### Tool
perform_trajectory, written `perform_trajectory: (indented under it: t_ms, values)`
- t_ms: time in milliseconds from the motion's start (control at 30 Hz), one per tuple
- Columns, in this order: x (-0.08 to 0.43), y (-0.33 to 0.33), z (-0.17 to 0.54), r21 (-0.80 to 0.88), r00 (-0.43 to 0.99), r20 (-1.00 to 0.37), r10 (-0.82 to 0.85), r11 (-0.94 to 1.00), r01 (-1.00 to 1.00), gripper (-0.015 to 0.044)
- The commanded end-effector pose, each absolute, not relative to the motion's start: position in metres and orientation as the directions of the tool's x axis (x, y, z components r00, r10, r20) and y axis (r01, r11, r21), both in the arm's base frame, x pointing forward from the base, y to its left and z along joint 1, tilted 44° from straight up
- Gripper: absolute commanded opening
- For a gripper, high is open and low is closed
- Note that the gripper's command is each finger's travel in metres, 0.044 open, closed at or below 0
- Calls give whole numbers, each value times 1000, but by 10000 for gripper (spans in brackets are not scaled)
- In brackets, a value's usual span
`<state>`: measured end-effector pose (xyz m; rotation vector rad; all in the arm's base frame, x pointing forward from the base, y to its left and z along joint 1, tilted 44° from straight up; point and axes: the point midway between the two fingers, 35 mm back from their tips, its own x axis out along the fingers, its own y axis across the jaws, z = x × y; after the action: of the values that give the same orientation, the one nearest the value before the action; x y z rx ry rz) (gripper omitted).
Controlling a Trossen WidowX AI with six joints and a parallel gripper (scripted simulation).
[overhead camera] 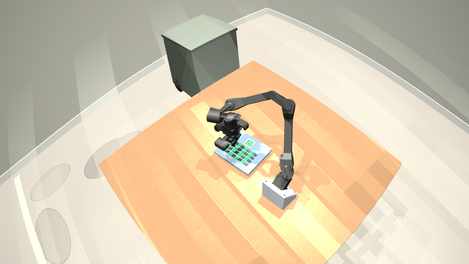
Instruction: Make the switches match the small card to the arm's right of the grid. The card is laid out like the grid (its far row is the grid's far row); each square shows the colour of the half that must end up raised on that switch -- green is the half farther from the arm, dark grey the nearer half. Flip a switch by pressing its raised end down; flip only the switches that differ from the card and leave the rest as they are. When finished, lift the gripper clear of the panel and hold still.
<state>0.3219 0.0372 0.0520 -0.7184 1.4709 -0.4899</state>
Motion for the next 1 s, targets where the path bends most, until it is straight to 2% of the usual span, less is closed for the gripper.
perform_trajectory:
  t_ms: [0, 300, 467, 967]
  values:
    - [320, 49, 68, -693, 80, -721, -689, 711, -118, 0]
    - [305, 30, 84, -694, 80, -720, -689, 711, -118, 0]
    - [307, 7, 60, -694, 104, -720, -686, 710, -118, 0]
    - [308, -7, 46, -695, 106, -719, -687, 709, -118, 0]
